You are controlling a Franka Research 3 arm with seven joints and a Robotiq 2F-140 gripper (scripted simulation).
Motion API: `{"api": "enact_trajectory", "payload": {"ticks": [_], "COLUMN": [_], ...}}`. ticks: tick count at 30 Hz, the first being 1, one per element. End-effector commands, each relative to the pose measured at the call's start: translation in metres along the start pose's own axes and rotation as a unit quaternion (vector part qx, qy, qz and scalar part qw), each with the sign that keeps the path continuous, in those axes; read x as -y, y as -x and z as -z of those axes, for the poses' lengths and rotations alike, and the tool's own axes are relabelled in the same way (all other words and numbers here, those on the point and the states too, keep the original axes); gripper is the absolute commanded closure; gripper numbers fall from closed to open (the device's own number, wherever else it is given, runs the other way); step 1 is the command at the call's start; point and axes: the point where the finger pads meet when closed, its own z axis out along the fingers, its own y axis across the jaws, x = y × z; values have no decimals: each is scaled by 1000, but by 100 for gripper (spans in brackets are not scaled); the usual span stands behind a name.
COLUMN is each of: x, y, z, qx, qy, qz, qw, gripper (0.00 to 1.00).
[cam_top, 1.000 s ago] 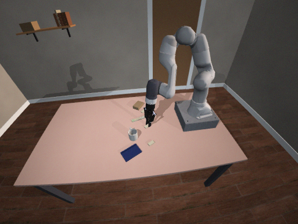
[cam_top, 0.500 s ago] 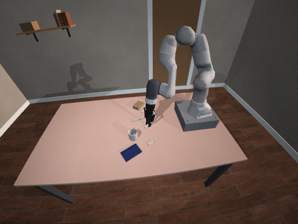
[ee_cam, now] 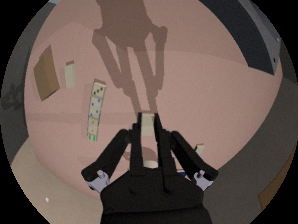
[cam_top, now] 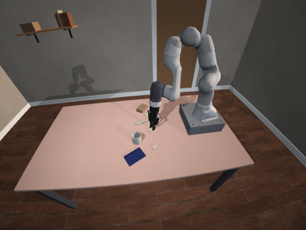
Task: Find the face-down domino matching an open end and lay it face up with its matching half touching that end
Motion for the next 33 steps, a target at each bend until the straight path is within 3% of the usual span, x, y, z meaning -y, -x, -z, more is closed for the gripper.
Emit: {"api": "enact_trajectory", "payload": {"ticks": [1, 8, 21, 33], "x": [0, 0, 0, 0], "y": [1, 2, 10, 15], "z": [1, 11, 69, 103], "qx": [1, 1, 1, 1], "qy": [-1, -1, -1, 0], "qz": [-3, -3, -3, -3], "qw": [1000, 1000, 1000, 1000], "gripper": [78, 78, 78, 78]}}
